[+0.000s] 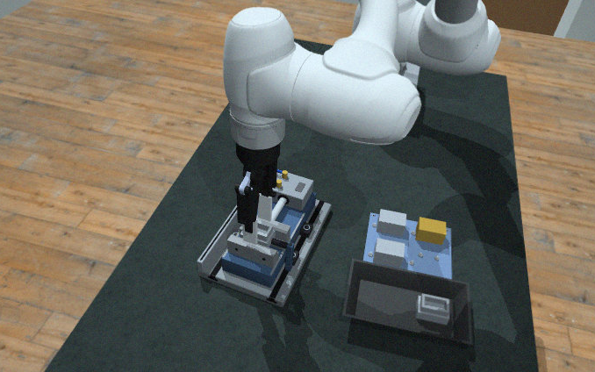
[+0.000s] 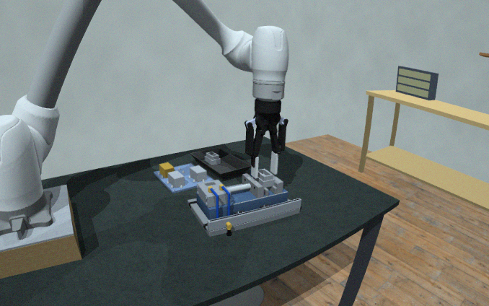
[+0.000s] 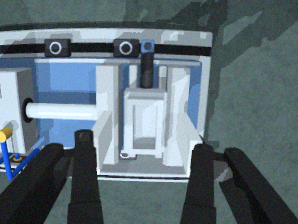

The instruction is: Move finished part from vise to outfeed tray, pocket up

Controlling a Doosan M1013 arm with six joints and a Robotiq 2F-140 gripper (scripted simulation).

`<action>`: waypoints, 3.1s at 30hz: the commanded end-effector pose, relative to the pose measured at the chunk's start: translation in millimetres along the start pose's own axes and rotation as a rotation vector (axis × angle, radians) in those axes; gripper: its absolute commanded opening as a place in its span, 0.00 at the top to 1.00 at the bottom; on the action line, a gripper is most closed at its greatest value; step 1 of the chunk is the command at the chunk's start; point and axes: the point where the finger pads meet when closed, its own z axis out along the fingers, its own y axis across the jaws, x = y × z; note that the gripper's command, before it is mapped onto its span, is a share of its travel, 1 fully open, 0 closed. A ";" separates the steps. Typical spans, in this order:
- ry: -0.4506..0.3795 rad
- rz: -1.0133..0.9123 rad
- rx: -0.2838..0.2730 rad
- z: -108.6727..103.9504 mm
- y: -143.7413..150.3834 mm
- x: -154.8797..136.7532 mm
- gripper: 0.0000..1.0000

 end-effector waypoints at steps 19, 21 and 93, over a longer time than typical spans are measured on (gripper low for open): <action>0.000 0.000 0.000 1.5 0.0 0.0 0.60; 0.000 0.000 0.000 1.5 0.0 0.0 0.60; 0.000 0.000 0.000 1.5 0.0 0.0 1.00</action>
